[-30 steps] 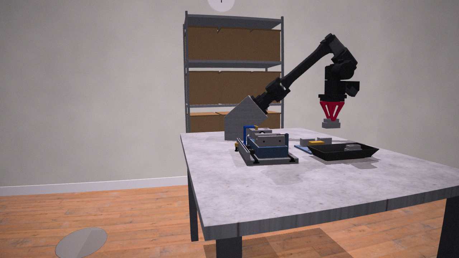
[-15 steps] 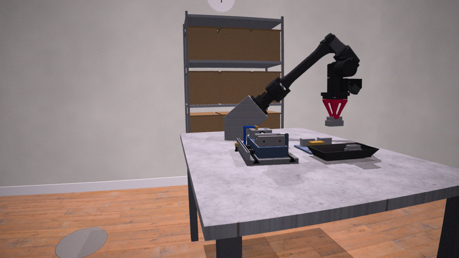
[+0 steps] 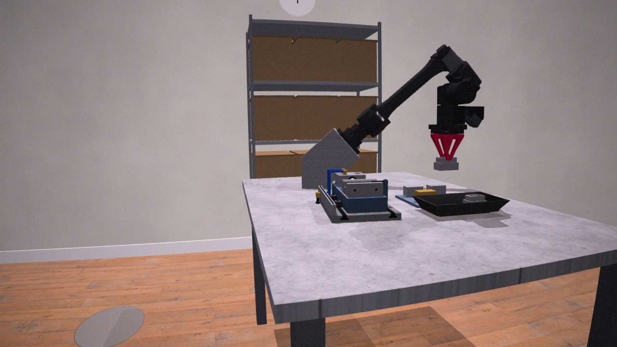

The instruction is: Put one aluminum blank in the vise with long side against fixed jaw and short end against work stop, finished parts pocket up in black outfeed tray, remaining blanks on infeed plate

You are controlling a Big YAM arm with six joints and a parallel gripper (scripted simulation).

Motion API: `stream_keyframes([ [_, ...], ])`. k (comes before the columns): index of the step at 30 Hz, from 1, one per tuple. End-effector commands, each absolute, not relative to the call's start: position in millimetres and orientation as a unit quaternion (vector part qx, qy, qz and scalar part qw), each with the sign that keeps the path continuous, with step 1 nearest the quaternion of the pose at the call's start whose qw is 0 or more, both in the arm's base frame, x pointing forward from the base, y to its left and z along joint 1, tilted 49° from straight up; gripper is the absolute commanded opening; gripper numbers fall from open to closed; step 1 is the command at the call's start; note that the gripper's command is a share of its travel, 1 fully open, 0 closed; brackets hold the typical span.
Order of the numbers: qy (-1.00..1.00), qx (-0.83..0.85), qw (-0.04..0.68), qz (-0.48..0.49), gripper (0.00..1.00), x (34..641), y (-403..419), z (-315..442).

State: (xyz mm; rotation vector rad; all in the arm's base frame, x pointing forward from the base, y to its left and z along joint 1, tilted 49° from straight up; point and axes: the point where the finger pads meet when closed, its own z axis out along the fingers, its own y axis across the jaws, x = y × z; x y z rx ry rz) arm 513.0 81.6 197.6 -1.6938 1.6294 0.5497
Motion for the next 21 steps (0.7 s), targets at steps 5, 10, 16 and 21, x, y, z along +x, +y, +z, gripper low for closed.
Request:
stream_keyframes([
  [5, 0.633, -0.653, 0.366, 0.197, 0.00, 522.8, 66.9, 213.3],
  [10, 0.633, -0.653, 0.367, 0.196, 0.00, 522.6, 66.9, 214.2],
  [16, 0.632, -0.653, 0.367, 0.196, 0.00, 522.5, 66.9, 215.1],
  [21, 0.632, -0.654, 0.367, 0.195, 0.00, 522.4, 66.9, 215.5],
])
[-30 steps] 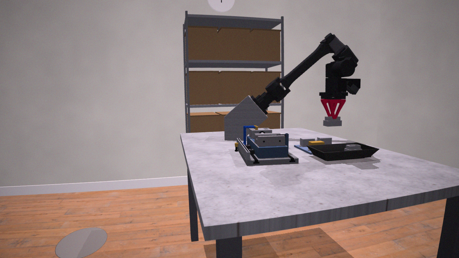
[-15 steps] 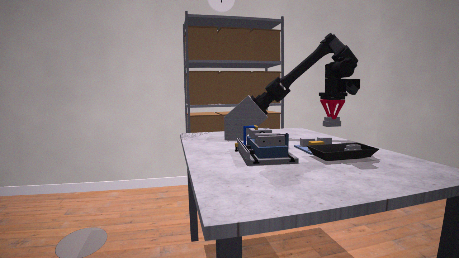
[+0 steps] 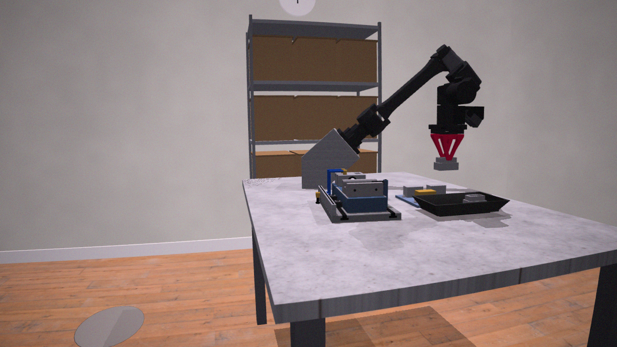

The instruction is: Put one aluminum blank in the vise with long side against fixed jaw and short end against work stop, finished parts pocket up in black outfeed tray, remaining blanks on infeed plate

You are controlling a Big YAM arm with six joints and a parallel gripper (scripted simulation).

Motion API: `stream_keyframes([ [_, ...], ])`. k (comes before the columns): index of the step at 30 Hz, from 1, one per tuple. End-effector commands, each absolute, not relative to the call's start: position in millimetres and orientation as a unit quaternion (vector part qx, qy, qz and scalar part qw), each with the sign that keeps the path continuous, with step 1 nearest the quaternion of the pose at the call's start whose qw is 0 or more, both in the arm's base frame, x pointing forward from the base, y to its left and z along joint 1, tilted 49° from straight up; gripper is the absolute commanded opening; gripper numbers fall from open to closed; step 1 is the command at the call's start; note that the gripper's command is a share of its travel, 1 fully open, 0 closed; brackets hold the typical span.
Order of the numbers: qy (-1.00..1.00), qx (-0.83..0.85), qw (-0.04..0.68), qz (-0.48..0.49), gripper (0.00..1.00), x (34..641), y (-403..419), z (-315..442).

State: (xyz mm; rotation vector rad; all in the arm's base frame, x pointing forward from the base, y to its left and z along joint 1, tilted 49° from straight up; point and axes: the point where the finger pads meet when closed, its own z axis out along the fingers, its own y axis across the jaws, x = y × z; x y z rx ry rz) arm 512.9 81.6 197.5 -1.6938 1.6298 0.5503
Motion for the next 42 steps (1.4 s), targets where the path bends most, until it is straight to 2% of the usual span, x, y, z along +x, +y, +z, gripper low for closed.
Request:
stream_keyframes([
  [1, 0.632, -0.654, 0.367, 0.195, 0.00, 522.4, 66.9, 215.5],
  [42, 0.634, -0.652, 0.364, 0.199, 0.00, 523.8, 64.2, 210.3],
])
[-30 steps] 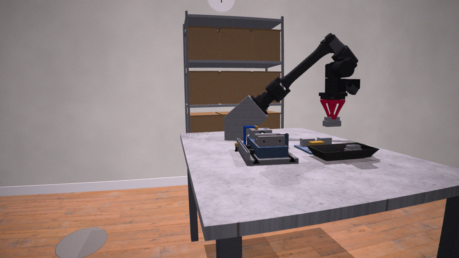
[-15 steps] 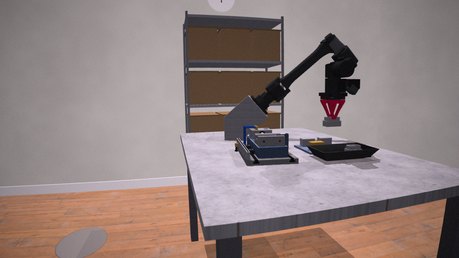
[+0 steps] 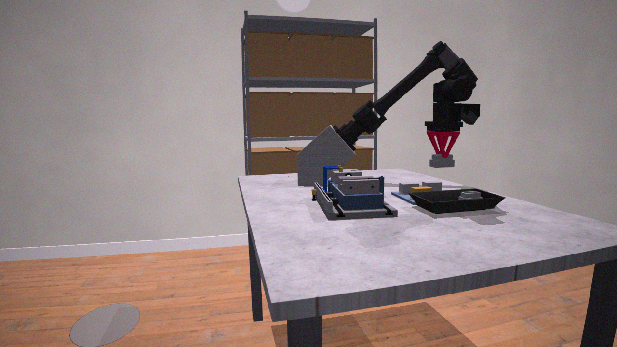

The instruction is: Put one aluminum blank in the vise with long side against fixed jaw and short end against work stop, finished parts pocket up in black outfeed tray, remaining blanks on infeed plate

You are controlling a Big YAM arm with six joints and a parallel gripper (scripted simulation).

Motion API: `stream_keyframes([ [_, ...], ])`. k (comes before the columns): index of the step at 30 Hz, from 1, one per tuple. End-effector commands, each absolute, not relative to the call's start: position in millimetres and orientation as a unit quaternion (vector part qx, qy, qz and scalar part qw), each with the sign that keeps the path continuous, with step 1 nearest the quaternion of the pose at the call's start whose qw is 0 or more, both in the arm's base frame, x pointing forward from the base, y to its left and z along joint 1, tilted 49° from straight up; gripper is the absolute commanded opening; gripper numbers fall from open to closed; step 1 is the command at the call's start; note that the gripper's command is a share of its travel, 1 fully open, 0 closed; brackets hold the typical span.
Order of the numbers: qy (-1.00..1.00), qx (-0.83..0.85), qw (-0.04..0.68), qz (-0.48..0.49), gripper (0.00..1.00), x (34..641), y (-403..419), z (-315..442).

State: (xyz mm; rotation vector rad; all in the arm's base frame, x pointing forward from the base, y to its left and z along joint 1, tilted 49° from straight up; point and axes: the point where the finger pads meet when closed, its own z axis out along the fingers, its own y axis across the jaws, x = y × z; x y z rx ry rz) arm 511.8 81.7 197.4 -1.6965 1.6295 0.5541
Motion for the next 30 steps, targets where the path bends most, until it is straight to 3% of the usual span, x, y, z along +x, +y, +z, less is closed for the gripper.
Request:
stream_keyframes([
  [1, 0.635, -0.652, 0.364, 0.200, 0.00, 523.8, 64.1, 209.9],
  [30, 0.635, -0.652, 0.364, 0.199, 0.00, 521.2, 64.2, 211.0],
])
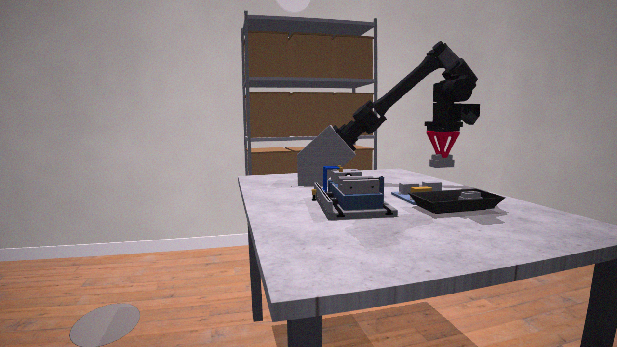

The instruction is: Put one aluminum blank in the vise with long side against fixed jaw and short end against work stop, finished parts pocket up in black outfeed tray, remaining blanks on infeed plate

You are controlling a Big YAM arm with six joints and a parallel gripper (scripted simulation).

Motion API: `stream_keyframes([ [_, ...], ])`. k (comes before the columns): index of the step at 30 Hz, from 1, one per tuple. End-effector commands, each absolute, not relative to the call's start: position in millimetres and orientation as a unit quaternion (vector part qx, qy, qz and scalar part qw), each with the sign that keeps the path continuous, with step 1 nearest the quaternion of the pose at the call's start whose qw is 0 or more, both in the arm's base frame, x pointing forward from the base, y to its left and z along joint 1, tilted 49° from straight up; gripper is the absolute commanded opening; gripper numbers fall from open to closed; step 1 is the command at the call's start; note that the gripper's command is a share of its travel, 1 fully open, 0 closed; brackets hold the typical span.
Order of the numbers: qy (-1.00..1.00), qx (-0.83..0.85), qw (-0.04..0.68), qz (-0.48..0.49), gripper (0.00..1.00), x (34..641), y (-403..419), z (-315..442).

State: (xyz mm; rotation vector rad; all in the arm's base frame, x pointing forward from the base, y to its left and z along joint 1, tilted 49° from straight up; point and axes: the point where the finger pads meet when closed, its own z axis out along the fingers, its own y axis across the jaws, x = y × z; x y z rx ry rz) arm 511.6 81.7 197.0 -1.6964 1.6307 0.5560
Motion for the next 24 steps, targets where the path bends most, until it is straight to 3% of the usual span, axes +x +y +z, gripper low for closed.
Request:
stream_keyframes([
  [1, 0.635, -0.652, 0.364, 0.199, 0.00, 521.2, 64.2, 211.0],
  [24, 0.636, -0.650, 0.364, 0.200, 0.00, 521.4, 65.3, 207.6],
])
